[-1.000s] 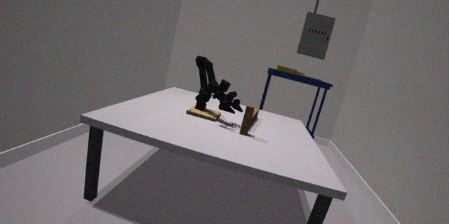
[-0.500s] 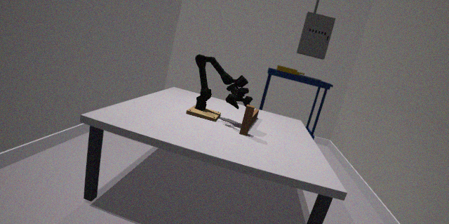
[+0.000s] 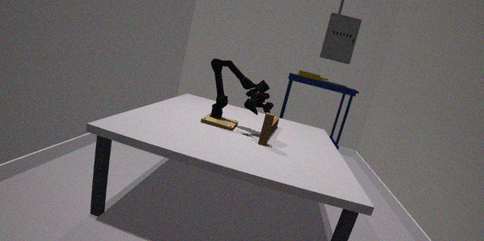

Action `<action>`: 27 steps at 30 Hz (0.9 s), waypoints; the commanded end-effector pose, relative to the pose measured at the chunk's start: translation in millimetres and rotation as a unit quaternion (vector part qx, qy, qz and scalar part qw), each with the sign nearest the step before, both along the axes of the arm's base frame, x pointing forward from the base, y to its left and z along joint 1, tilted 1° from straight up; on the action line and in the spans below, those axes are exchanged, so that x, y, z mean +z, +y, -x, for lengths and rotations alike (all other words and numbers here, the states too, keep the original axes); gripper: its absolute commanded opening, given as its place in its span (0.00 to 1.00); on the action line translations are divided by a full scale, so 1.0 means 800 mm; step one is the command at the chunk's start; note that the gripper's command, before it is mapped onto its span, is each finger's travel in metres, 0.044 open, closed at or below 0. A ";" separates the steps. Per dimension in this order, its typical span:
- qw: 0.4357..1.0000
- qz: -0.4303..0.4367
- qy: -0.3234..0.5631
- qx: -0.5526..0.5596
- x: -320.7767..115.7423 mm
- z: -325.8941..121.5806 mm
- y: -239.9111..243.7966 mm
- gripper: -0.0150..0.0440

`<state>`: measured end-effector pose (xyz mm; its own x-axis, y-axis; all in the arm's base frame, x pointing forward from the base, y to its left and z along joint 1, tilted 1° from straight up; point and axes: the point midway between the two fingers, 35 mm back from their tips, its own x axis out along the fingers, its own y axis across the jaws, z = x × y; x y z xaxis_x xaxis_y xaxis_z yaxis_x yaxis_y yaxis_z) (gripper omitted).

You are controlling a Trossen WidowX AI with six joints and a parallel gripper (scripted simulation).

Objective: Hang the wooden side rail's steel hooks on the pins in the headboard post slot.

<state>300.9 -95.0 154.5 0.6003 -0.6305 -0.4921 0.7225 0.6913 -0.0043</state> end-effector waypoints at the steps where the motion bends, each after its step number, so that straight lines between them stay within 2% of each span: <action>1: 1.000 0.000 -0.001 -0.003 0.001 0.000 0.000 1.00; 8: 1.000 0.002 0.005 0.001 0.001 -0.001 0.000 1.00; 14: 0.963 0.074 0.204 0.157 0.004 -0.033 0.011 1.00; 20: 0.848 0.133 0.378 0.348 0.005 -0.057 0.025 1.00; 27: 0.642 0.172 0.484 0.568 0.007 -0.072 0.042 1.00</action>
<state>342.1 -78.0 158.4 0.4720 -0.4342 -0.7673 -0.0193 0.8650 -0.5014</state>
